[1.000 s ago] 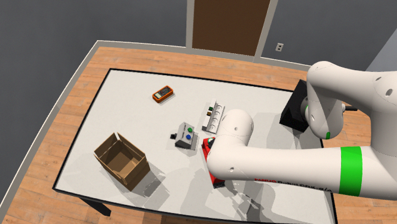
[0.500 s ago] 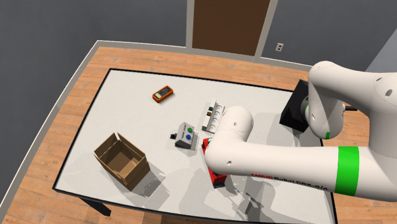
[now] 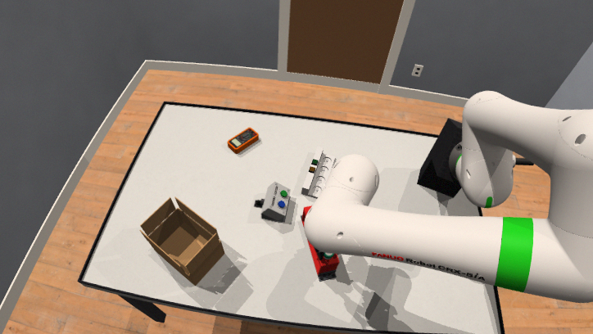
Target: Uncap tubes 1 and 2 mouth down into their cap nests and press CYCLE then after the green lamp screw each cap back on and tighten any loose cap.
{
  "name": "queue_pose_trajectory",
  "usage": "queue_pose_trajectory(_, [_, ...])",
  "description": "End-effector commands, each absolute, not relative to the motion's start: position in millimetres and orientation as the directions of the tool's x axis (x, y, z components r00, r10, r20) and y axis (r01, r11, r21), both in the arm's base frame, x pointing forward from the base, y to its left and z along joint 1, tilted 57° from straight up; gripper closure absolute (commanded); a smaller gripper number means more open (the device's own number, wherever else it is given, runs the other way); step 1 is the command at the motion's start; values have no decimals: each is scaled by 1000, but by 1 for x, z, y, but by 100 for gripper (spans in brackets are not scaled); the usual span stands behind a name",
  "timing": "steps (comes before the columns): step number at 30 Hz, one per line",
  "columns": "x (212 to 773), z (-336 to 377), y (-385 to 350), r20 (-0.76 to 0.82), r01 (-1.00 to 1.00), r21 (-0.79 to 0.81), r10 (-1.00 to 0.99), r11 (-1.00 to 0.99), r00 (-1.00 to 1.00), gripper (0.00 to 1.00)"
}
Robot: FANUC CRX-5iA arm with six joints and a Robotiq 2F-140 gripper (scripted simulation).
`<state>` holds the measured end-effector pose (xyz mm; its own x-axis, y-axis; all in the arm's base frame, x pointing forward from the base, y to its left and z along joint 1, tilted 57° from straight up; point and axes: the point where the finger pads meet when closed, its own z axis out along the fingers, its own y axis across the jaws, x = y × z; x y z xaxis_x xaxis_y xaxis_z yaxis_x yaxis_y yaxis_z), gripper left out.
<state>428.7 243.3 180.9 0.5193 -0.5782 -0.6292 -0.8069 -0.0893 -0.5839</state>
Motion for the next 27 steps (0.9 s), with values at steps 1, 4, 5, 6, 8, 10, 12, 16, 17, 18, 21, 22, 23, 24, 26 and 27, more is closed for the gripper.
queue_pose_trajectory(1, [429, 181, 243, -751, -921, -384, -602, 65, 271, 59])
queue_pose_trajectory(4, [429, 181, 243, -785, -943, -308, -593, 124, 178, 59])
queue_pose_trajectory(5, [429, 181, 243, -785, -943, -308, -593, 124, 178, 59])
queue_pose_trajectory(6, [429, 181, 243, -812, -957, -224, -579, 185, 79, 59])
queue_pose_trajectory(8, [429, 181, 243, -834, -959, -129, -551, 251, -32, 59])
queue_pose_trajectory(10, [429, 181, 243, -835, -958, -109, -547, 264, -56, 59])
queue_pose_trajectory(12, [429, 181, 243, -835, -958, -109, -547, 264, -56, 59])
queue_pose_trajectory(16, [429, 181, 243, -835, -958, -109, -547, 264, -56, 59])
queue_pose_trajectory(17, [429, 181, 243, -835, -958, -109, -547, 264, -56, 70])
queue_pose_trajectory(18, [429, 181, 243, -835, -958, -109, -547, 264, -56, 70])
queue_pose_trajectory(21, [429, 181, 243, -835, -958, -109, -547, 264, -56, 70])
queue_pose_trajectory(22, [429, 181, 243, -835, -958, -109, -547, 264, -56, 70])
queue_pose_trajectory(23, [429, 181, 243, -835, -958, -109, -547, 264, -56, 70])
queue_pose_trajectory(24, [429, 181, 243, -835, -958, -109, -547, 264, -56, 70])
queue_pose_trajectory(26, [429, 181, 243, -835, -958, -109, -547, 264, -56, 70])
queue_pose_trajectory(27, [429, 181, 243, -835, -958, -109, -547, 264, -56, 70])
